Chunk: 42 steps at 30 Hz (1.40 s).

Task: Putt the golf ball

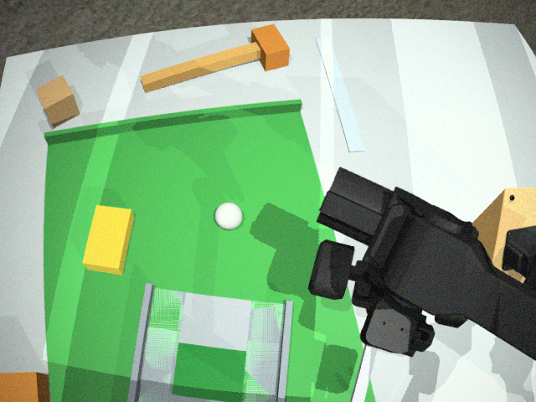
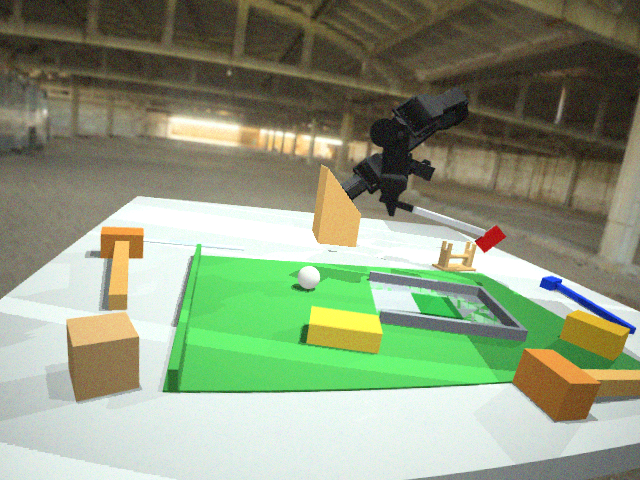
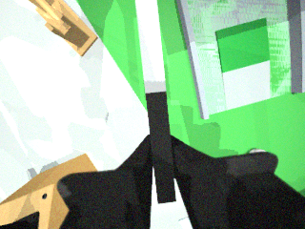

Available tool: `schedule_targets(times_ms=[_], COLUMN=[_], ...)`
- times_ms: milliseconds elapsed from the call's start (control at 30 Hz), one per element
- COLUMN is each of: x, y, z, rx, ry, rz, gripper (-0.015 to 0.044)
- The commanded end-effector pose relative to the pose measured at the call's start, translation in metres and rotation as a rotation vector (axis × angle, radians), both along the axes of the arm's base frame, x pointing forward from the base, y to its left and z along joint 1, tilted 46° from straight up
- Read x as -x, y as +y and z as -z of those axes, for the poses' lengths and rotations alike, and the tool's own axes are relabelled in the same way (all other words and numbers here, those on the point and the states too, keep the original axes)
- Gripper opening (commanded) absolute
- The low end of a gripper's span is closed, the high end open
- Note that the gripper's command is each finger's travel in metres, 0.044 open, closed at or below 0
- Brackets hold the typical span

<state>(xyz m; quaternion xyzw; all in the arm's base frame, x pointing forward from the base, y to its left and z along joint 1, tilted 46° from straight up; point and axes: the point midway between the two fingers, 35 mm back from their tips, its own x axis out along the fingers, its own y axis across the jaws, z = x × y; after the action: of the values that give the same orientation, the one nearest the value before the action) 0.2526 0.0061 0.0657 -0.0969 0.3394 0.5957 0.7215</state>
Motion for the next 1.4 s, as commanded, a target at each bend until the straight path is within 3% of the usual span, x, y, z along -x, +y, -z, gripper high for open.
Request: schedule_targets(times_ms=[0,467,1000,1367], x=[-0.003,0.010,0.059,0.059], y=[-0.021,-0.095,-0.161,-0.150], z=[0.015,0.077,0.150,0.167], rx=[0.015,0.045,0.029,0.027], ry=[0.113,0.542,1.025,1.044], rz=[0.106,0.487,0.909,0.926], gripper=[0.0000,0.0000,0.0000,0.0000])
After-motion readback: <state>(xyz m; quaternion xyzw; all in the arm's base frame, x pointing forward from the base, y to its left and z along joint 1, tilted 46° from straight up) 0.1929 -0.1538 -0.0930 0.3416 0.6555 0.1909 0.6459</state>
